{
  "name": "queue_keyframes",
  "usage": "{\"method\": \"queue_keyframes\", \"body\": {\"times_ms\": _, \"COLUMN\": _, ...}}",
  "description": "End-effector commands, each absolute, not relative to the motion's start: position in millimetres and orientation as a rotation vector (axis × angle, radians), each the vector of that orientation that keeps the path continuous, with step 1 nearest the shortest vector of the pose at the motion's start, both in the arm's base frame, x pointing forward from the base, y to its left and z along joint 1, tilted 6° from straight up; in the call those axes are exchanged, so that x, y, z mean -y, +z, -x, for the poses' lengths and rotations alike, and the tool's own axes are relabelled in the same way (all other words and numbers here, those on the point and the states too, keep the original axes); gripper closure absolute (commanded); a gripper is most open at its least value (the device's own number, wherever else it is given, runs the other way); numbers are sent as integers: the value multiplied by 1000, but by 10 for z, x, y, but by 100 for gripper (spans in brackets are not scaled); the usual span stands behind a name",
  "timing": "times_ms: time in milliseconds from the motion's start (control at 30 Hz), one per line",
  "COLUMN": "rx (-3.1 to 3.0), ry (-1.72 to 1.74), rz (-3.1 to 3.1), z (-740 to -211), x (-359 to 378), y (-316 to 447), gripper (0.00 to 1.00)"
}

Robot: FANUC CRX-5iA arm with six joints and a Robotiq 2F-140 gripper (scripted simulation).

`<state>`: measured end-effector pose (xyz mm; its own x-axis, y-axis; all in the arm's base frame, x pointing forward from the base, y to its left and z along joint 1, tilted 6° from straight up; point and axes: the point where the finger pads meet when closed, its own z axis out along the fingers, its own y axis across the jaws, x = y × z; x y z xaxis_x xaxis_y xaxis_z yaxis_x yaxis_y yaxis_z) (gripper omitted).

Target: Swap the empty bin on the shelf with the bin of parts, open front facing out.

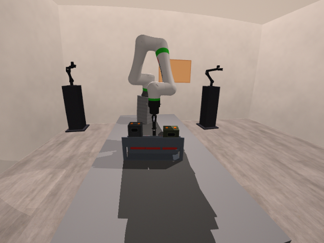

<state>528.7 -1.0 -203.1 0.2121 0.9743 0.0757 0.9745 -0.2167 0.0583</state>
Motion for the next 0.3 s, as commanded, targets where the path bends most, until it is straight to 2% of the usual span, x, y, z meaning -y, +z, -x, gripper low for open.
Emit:
{"method": "queue_keyframes", "body": {"times_ms": 0, "rx": 1966, "ry": -152, "rz": 2445, "z": -5292, "x": 10, "y": -2021, "gripper": 90}}
{"method": "queue_keyframes", "body": {"times_ms": 267, "rx": 1966, "ry": -152, "rz": 2445, "z": -5291, "x": 11, "y": -2010, "gripper": 90}}
